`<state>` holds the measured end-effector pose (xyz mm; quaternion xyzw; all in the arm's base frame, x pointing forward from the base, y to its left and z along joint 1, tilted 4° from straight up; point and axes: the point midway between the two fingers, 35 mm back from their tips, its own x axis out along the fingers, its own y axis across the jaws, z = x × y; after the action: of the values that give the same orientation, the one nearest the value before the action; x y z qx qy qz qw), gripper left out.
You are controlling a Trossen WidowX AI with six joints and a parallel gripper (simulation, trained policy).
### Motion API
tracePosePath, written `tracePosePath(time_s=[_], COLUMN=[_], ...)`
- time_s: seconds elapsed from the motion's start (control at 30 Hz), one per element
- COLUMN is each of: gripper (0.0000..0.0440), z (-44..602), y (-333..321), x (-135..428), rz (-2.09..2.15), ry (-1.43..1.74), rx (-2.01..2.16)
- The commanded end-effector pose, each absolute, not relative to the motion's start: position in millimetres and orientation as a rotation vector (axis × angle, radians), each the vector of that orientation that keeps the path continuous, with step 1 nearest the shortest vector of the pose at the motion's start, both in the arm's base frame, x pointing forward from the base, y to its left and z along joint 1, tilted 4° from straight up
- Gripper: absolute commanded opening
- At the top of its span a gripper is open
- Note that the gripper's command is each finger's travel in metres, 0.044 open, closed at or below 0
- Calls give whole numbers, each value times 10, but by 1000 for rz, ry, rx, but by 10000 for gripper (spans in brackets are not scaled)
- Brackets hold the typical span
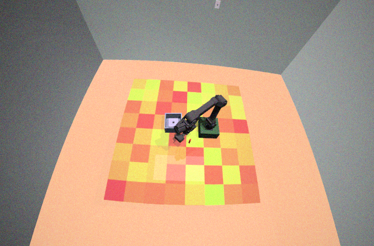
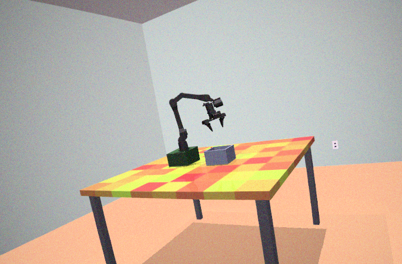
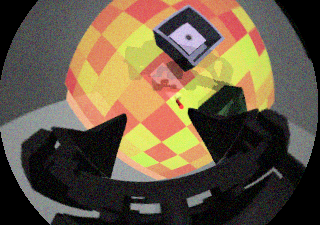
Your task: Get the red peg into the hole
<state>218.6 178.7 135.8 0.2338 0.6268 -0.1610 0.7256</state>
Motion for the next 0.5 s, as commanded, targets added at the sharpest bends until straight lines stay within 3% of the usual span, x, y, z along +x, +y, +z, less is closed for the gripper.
tracePosePath(time_s=[0.0,0.47], gripper=[440,440], z=[1302,1000], y=[1691,1414], x=[2171,1989], rz=[-425,-666], ry=[1400,1475], rx=[496,460])
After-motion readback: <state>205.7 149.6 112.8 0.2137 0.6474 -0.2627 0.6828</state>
